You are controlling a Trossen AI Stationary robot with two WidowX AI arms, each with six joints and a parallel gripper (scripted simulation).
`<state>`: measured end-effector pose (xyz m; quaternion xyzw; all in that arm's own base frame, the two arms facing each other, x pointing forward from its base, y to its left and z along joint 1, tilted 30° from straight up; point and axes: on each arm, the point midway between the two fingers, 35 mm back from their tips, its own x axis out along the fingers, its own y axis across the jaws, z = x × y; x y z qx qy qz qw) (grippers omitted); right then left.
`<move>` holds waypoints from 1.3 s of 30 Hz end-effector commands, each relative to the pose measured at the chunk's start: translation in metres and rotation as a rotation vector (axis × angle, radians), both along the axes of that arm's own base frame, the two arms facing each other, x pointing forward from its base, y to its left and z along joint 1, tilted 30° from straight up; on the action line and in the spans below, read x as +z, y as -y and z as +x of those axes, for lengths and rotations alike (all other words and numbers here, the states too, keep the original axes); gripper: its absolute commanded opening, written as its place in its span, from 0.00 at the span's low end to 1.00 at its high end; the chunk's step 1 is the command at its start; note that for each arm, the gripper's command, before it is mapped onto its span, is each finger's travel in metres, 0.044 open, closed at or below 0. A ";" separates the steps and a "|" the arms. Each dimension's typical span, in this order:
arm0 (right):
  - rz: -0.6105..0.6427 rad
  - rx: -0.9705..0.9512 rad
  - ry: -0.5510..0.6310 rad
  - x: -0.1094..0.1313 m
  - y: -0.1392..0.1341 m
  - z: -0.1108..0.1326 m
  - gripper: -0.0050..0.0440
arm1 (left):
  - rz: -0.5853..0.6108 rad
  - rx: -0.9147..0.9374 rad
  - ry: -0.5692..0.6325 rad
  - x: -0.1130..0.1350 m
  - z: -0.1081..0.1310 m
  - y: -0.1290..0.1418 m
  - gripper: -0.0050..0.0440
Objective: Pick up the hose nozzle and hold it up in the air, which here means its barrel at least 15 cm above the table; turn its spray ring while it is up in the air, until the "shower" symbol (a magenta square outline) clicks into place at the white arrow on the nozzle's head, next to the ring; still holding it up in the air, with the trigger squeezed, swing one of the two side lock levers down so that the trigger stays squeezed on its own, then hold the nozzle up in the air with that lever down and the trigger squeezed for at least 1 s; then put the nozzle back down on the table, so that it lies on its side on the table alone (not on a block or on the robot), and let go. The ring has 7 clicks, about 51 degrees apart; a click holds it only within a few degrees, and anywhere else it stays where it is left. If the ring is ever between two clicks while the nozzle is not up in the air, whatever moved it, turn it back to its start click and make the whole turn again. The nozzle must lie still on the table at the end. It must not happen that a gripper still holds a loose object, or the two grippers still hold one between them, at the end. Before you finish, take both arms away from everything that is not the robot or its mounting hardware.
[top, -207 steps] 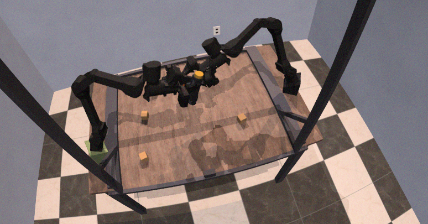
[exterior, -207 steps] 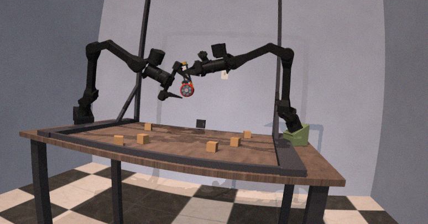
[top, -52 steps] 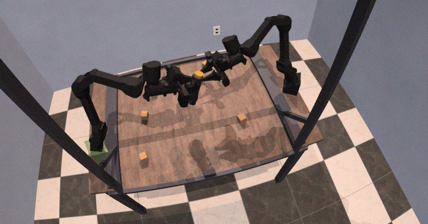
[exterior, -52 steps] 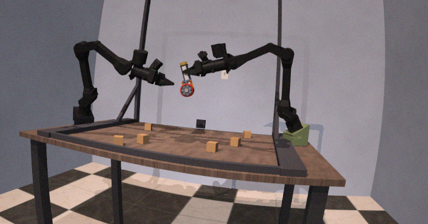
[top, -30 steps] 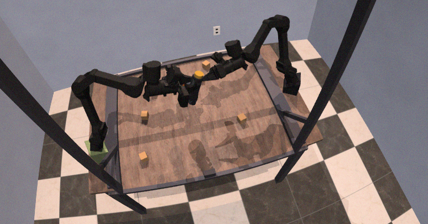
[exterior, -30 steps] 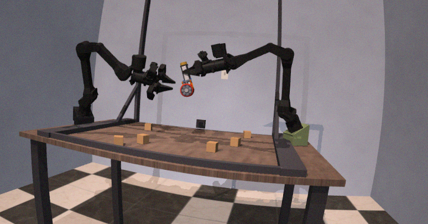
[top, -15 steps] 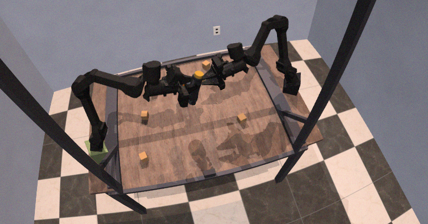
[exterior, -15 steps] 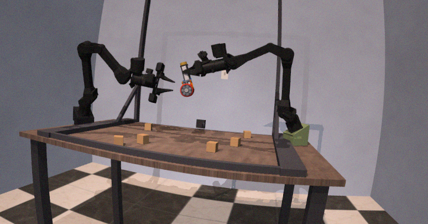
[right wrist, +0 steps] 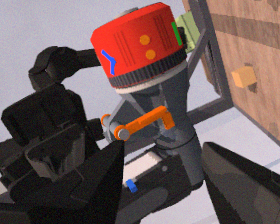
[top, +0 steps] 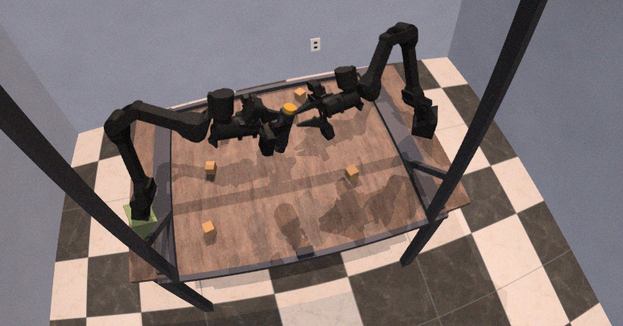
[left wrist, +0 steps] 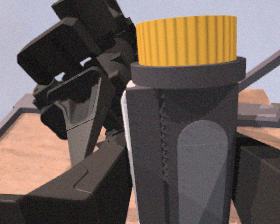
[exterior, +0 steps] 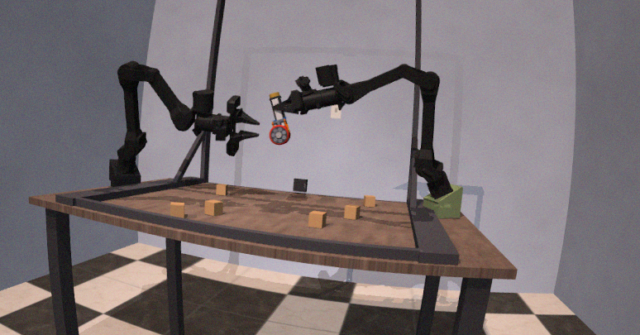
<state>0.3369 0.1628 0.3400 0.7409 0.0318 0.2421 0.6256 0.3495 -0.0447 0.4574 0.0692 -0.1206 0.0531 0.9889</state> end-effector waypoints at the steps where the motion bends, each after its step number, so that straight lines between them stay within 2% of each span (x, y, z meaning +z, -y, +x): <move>1: 0.140 0.063 -0.031 0.000 -0.002 -0.003 0.46 | -0.003 -0.002 0.038 0.014 -0.008 -0.001 0.45; 8: 0.418 0.181 -0.116 -0.004 -0.003 -0.005 0.46 | -0.003 -0.002 0.038 0.014 -0.008 -0.001 0.45; 10: 0.418 0.181 -0.116 -0.004 -0.003 -0.005 0.46 | -0.003 -0.002 0.038 0.014 -0.008 -0.001 0.45; 25: 0.991 0.453 -0.308 -0.011 -0.004 -0.013 0.46 | -0.003 -0.002 0.038 0.014 -0.008 -0.001 0.45; 30: 1.031 0.473 -0.321 -0.010 -0.003 -0.014 0.46 | -0.003 -0.002 0.038 0.014 -0.008 -0.001 0.45; 39: 1.009 0.460 -0.314 -0.005 -0.008 -0.003 0.46 | -0.003 -0.002 0.038 0.014 -0.008 -0.001 0.45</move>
